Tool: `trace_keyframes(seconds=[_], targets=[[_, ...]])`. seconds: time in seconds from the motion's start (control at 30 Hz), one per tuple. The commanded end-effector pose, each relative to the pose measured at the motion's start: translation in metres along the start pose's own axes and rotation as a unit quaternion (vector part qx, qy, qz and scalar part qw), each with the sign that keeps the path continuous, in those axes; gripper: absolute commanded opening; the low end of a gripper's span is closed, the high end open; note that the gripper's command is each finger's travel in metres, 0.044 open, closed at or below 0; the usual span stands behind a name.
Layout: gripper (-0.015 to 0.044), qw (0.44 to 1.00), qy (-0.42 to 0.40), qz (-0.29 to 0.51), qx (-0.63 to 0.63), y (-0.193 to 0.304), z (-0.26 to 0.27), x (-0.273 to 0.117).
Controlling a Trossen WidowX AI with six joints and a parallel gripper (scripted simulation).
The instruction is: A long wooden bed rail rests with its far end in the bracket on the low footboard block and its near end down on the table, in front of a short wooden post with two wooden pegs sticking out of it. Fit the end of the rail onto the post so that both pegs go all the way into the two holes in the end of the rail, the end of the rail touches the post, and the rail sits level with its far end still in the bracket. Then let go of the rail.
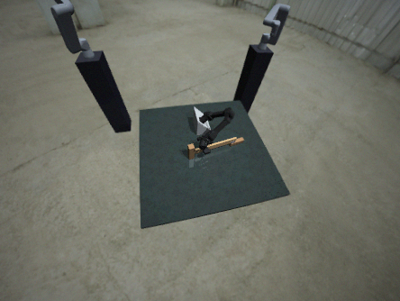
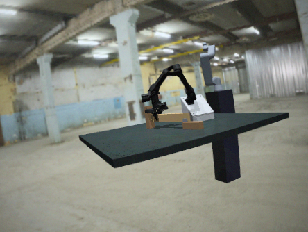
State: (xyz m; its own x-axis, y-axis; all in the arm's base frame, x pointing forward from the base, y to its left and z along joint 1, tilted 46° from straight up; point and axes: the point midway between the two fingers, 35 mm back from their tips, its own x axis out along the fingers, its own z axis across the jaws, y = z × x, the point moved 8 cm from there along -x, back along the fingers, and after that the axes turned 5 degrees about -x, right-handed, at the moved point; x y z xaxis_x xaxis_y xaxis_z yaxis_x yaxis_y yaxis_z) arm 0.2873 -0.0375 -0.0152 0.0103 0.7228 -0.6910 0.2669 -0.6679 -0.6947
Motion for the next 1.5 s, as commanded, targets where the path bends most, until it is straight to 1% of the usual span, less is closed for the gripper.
trace_keyframes(seconds=[0.0,1.47], targets=[[0.0000,1.000,0.003,0.003,-0.001,0.003,0.000,-0.003],[0.0000,1.000,0.003,0.003,-0.001,0.016,0.001,-0.003]])
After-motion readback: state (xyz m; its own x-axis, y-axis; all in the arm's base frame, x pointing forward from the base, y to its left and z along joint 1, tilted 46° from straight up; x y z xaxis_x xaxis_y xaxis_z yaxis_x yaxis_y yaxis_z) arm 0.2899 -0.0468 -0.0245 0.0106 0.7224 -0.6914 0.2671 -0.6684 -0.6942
